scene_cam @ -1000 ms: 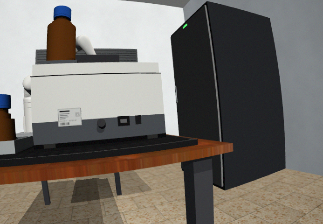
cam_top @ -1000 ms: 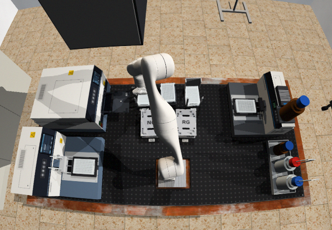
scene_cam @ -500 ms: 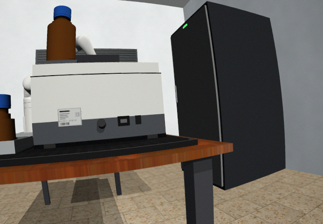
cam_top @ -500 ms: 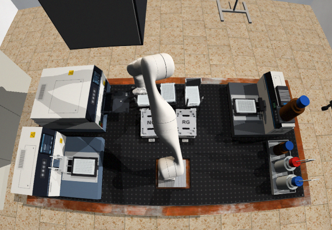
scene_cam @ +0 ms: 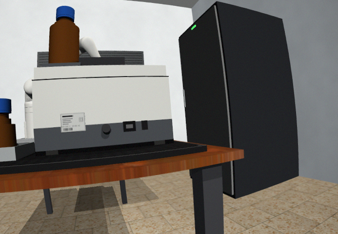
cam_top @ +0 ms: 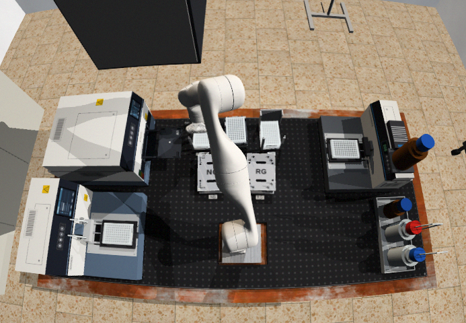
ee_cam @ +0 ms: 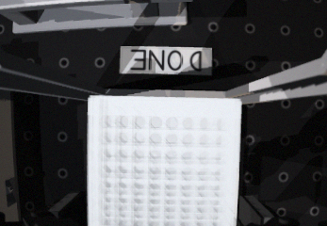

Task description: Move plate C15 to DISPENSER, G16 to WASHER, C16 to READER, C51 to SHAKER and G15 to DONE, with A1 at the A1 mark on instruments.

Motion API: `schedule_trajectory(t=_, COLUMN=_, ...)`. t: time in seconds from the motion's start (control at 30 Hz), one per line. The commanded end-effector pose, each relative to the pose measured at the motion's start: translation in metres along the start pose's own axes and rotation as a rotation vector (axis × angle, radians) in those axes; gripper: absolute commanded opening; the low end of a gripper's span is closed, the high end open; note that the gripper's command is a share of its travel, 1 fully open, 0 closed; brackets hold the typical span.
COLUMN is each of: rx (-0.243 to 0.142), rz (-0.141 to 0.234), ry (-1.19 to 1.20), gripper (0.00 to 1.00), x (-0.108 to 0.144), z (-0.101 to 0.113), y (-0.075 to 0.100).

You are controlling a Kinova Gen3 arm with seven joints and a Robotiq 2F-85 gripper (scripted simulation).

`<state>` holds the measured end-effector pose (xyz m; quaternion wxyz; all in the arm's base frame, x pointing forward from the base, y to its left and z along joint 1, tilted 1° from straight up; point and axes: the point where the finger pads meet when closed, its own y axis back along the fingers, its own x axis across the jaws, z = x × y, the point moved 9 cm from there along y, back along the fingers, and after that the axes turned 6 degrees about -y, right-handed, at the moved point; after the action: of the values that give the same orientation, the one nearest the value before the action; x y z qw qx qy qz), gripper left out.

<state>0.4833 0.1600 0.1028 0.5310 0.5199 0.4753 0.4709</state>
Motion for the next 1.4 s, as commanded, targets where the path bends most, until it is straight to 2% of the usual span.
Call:
schedule_trajectory(t=0.0, rx=-0.002, rz=0.001, ry=0.000, gripper=1.00, x=0.000, z=0.000, y=0.004)
schedule_trajectory(t=1.37, rx=-0.002, rz=0.001, ry=0.000, gripper=1.00, x=0.000, z=0.000, y=0.051)
